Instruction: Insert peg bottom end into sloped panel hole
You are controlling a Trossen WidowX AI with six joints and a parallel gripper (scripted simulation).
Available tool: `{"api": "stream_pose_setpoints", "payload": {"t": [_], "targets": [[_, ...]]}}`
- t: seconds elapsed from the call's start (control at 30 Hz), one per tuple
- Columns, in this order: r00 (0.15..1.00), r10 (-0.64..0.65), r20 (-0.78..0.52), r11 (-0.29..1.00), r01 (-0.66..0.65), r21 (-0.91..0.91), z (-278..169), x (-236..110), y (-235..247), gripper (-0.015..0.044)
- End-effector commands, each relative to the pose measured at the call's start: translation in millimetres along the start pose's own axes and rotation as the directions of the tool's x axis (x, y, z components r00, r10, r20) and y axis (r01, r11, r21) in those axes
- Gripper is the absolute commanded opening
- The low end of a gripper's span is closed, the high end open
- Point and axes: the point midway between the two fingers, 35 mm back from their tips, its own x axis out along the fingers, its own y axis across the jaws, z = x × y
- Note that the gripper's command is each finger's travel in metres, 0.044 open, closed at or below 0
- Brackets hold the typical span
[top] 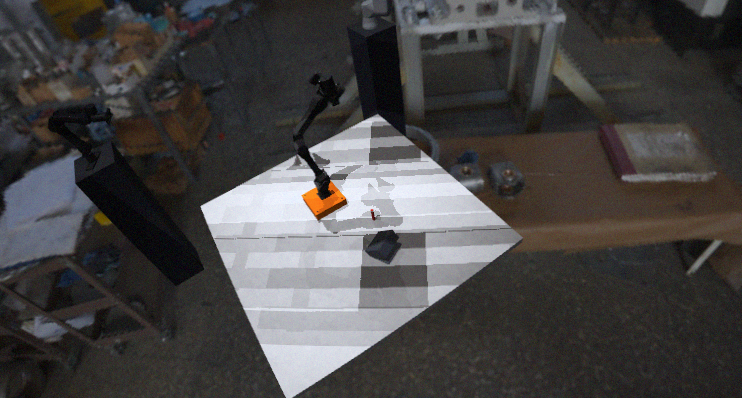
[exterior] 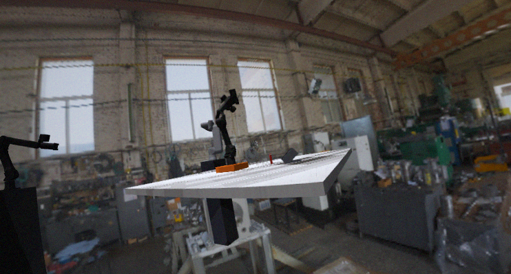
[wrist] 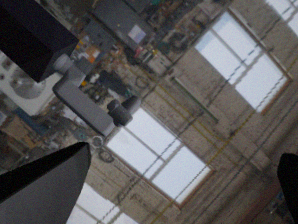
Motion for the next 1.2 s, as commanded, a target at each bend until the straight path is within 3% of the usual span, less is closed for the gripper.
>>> {"api": "stream_pose_setpoints", "payload": {"t": [0.0, 0.3, 0.63, 0.9, 1.17], "targets": [[1.0, 0.002, -0.002, 1.0, -0.002, 0.003, -0.3, -0.1, 0.6, 0.0426], [0.982, 0.142, -0.127, 0.959, -0.105, 0.263, -24.1, -15.7, 53.4, 0.044], [0.897, 0.347, -0.273, 0.853, -0.181, 0.49, -46.0, -52.8, 120.7, 0.044], [0.778, 0.529, -0.337, 0.655, -0.123, 0.745, -53.5, -96.1, 184.4, 0.044], [0.627, 0.697, -0.347, 0.423, 0.031, 0.905, -47.0, -148.1, 242.3, 0.044]]}}
